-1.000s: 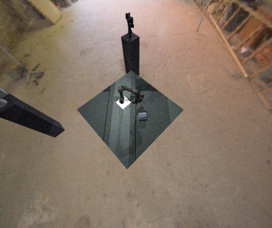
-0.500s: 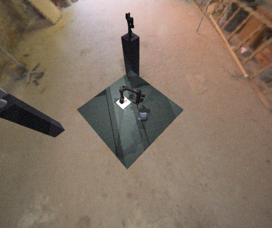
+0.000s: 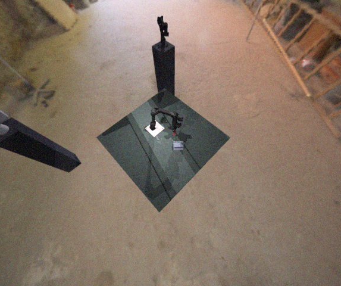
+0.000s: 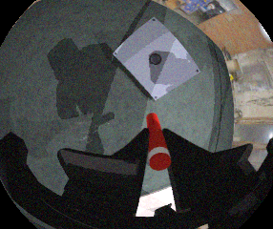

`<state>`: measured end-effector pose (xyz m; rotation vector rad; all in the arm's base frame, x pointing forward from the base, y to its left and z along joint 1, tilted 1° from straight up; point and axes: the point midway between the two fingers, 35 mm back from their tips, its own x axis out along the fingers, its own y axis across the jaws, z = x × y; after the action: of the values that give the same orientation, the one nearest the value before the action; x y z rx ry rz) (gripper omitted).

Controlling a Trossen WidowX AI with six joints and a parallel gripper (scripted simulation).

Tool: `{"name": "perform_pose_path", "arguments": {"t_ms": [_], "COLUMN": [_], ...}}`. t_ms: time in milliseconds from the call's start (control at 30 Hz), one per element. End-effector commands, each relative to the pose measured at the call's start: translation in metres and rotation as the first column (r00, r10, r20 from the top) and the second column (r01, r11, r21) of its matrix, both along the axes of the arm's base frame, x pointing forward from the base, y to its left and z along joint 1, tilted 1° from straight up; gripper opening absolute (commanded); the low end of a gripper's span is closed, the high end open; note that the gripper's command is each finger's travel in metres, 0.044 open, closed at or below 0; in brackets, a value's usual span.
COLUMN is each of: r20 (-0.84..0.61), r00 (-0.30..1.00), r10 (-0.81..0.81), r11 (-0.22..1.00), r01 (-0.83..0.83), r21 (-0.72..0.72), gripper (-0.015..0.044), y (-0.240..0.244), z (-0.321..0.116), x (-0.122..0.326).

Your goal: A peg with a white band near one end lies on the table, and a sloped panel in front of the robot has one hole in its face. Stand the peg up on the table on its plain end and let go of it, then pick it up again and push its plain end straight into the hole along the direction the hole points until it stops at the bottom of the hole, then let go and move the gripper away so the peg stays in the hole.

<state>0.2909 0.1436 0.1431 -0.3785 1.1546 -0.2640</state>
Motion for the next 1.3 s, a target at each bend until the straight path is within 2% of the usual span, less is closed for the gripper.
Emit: {"name": "perform_pose_path", "arguments": {"t_ms": [0,700,1267], "r20": [0.022,0.124,0.144], "r00": [0.999,0.981,0.974], "r10": [0.024,0.147,0.177], "r11": [0.999,0.969,0.958], "r01": [-0.023,-0.118,-0.137], "r21": [-0.031,-0.216,-0.252], "gripper": [0.0000,0.0000,0.0000], "y": [0.003,0.022,0.015], "z": [0.001,0.007,-0.004], "x": [0.005,0.025,0.045]}}
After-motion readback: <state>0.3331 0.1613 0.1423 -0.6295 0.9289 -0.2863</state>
